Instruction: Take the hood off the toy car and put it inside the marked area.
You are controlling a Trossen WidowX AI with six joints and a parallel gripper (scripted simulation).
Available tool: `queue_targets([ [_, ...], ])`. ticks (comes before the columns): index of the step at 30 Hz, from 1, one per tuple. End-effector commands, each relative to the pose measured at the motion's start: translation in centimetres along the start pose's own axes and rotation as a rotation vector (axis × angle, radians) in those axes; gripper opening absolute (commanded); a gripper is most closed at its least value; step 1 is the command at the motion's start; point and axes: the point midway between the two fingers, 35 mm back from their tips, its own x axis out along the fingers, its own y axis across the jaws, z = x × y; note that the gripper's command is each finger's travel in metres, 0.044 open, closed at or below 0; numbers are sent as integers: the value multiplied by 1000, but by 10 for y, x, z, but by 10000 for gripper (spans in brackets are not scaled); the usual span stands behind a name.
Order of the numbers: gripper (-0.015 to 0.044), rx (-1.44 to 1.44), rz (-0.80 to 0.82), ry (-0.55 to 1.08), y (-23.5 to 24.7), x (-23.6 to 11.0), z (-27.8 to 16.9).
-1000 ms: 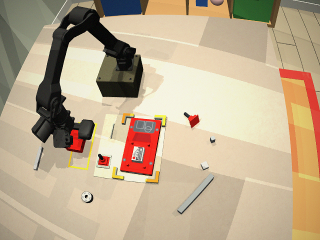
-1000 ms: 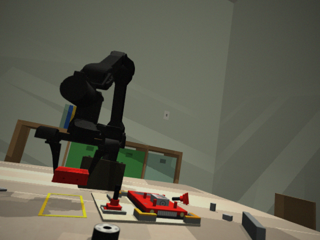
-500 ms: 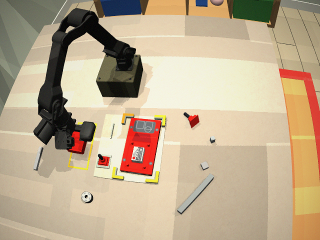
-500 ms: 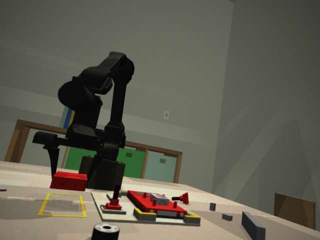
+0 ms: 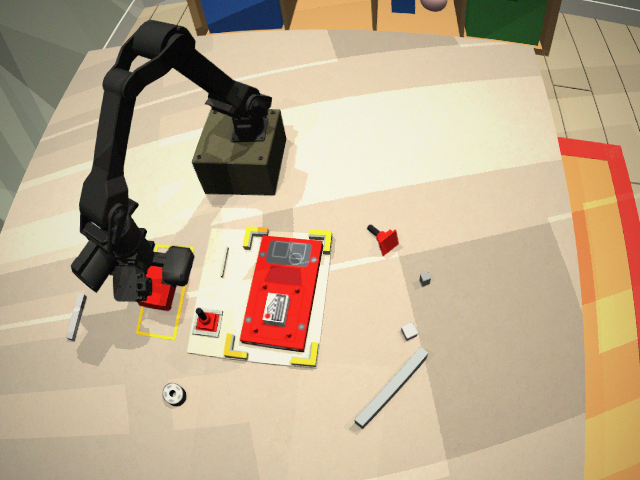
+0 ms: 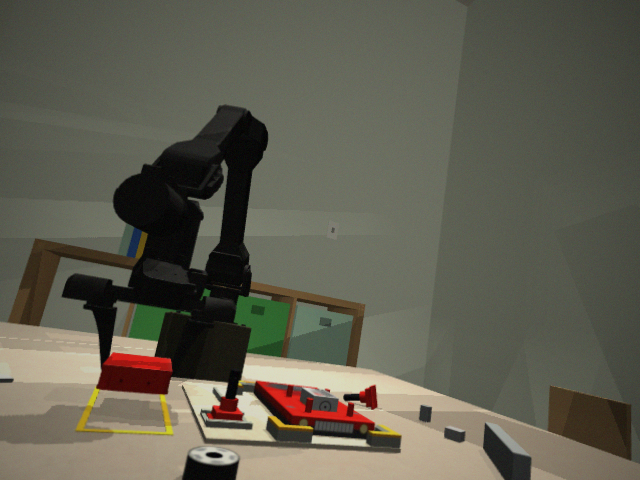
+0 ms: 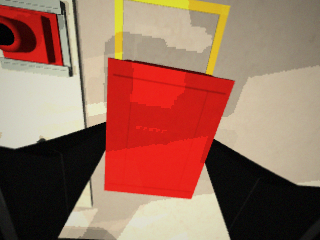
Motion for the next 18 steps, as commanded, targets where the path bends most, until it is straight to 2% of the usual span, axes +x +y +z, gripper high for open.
queue_targets([
  [1,0,-1,-4,1,0,3,-1],
  [18,0,-1,-4,1,0,12,-1],
])
